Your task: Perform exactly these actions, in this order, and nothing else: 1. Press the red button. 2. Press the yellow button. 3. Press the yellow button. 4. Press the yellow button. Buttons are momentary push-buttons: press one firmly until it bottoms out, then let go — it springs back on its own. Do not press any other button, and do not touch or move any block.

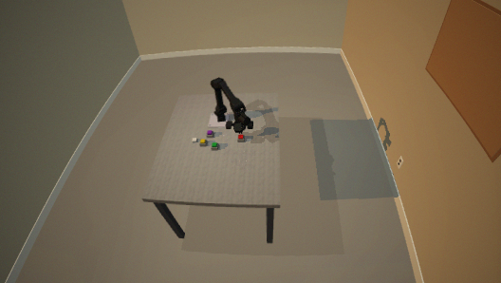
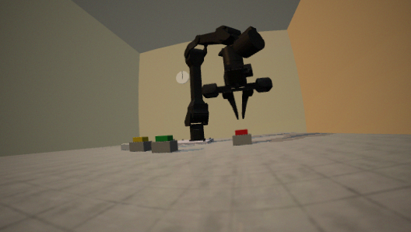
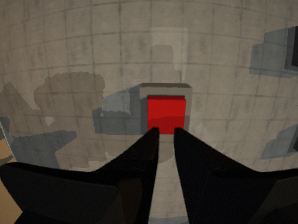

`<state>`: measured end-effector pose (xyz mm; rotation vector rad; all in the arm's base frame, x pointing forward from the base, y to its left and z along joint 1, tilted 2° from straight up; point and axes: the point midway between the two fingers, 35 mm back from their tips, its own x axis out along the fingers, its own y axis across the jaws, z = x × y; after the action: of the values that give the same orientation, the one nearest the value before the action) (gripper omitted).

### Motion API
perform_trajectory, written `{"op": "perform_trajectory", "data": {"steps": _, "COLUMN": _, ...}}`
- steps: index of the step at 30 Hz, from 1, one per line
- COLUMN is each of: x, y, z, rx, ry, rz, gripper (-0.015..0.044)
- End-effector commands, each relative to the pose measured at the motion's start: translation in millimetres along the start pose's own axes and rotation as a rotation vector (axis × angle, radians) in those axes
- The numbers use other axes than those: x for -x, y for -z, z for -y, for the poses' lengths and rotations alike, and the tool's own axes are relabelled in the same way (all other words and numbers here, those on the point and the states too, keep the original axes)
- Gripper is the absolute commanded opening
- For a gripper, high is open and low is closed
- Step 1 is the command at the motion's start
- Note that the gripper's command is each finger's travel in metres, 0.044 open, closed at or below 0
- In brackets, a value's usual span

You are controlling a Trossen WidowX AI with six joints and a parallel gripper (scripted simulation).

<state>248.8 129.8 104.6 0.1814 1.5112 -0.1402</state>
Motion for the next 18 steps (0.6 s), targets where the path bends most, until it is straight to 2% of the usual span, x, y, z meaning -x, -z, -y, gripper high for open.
{"op": "perform_trajectory", "data": {"steps": 1, "x": -2.4, "y": 0.5, "z": 1.3, "rx": 0.006, "ry": 0.005, "rz": 0.001, "gripper": 0.002}}
{"op": "perform_trajectory", "data": {"steps": 18, "x": -18.0, "y": 0.1, "z": 1.1, "rx": 0.006, "ry": 0.005, "rz": 0.001, "gripper": 0.002}}
